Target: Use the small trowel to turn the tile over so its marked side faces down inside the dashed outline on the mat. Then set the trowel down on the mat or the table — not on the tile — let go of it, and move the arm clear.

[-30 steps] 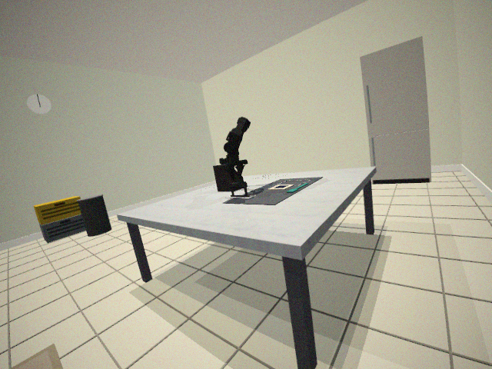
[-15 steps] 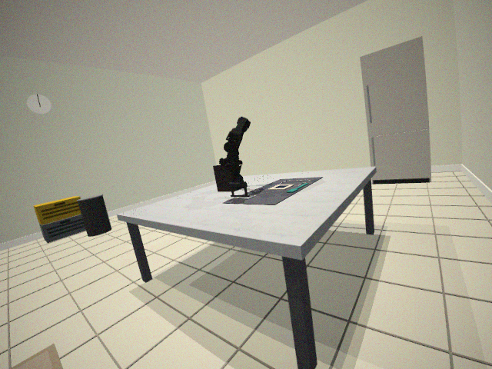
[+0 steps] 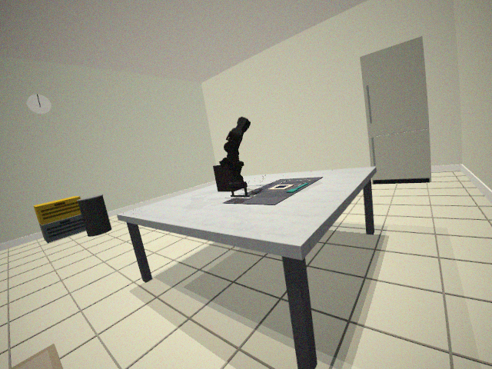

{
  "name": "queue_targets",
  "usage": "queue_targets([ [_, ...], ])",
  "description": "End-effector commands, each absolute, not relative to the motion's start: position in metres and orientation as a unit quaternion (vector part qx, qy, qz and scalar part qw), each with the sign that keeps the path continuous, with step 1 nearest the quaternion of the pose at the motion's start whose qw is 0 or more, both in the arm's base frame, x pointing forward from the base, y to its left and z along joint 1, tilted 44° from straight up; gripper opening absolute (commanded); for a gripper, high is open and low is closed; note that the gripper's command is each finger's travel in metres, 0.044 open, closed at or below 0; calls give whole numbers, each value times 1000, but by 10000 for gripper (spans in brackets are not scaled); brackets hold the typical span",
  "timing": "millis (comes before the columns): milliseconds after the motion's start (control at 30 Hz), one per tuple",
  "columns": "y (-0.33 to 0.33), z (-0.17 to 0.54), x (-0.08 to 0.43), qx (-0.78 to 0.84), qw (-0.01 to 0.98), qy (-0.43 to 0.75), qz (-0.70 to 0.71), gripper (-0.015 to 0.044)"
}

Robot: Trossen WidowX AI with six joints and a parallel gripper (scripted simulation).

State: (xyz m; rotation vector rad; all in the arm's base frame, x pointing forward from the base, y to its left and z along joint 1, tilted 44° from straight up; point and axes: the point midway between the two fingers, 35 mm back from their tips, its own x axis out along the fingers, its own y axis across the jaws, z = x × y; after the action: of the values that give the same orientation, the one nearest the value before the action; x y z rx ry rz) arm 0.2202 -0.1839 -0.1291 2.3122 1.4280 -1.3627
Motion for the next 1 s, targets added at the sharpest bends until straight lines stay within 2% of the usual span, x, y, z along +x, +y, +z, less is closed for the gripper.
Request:
queue_targets([
  [0,-184,-129,220,753,104,500,-415,270],
  [967,-185,-130,221,610,454,638,-123,270],
])
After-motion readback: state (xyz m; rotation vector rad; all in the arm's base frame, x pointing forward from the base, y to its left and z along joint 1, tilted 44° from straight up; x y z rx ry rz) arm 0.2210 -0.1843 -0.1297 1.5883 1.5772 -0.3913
